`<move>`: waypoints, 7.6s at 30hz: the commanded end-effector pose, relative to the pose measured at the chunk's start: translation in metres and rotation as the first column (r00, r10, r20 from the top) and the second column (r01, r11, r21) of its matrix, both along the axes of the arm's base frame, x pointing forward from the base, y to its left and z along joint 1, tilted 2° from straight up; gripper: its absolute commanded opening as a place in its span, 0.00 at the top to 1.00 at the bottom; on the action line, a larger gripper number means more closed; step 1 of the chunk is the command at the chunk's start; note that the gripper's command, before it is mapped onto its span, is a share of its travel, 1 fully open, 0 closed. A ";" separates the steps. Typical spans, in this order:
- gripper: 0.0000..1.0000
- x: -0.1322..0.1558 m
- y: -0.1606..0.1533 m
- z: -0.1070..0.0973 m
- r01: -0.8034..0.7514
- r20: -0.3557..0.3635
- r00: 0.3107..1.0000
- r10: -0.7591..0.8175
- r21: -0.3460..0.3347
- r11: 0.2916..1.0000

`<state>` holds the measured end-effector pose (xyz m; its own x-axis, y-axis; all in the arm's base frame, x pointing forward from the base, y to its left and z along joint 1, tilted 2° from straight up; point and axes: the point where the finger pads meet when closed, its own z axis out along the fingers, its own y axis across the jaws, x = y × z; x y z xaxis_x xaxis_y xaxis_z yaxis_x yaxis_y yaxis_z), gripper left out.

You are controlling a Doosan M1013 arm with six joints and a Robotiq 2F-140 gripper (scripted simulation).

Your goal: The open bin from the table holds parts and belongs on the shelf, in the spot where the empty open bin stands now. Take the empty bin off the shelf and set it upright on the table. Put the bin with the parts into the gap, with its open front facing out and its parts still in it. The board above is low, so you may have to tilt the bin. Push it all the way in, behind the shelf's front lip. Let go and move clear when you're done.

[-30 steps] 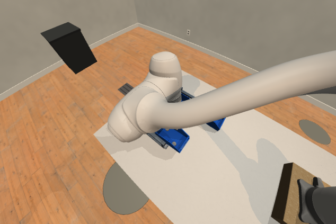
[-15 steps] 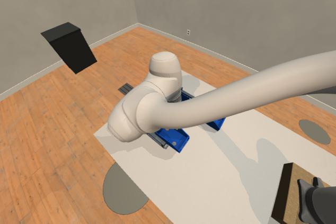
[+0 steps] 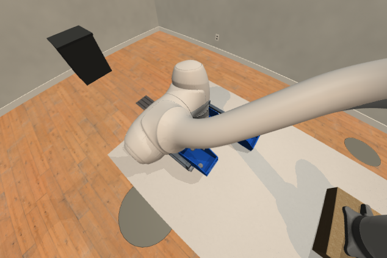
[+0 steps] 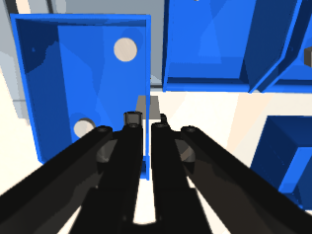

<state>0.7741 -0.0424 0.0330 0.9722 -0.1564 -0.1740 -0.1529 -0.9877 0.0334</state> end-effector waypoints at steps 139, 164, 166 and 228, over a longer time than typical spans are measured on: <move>0.90 0.027 -0.005 -0.014 -0.002 0.051 0.999 0.002 -0.008 1.000; 0.90 0.036 -0.006 -0.015 -0.002 0.063 0.998 0.003 -0.010 1.000; 0.90 0.036 -0.006 -0.015 -0.002 0.063 0.998 0.003 -0.010 1.000; 0.85 0.035 -0.006 -0.017 -0.003 0.093 0.996 0.004 -0.014 1.000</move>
